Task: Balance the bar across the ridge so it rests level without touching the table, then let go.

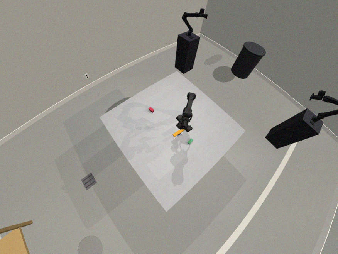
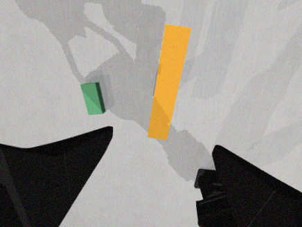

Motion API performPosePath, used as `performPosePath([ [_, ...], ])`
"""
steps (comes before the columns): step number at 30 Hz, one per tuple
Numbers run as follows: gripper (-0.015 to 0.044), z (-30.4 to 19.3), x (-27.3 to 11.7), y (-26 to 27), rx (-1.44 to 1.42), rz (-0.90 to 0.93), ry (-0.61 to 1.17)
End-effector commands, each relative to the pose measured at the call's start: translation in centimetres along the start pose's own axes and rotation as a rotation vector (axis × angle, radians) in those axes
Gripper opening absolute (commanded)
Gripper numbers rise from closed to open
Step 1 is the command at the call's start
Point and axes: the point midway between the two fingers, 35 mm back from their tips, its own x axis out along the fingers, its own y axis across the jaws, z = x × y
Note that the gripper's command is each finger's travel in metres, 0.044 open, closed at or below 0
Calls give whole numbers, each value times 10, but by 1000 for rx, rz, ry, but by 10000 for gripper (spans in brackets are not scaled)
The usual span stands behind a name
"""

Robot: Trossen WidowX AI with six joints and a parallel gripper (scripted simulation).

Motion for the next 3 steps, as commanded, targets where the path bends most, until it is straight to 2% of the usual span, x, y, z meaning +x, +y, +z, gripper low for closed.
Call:
performPosePath([
  [1, 440, 0, 0, 0, 0, -1, 2],
  [3, 440, 0, 0, 0, 0, -1, 2],
])
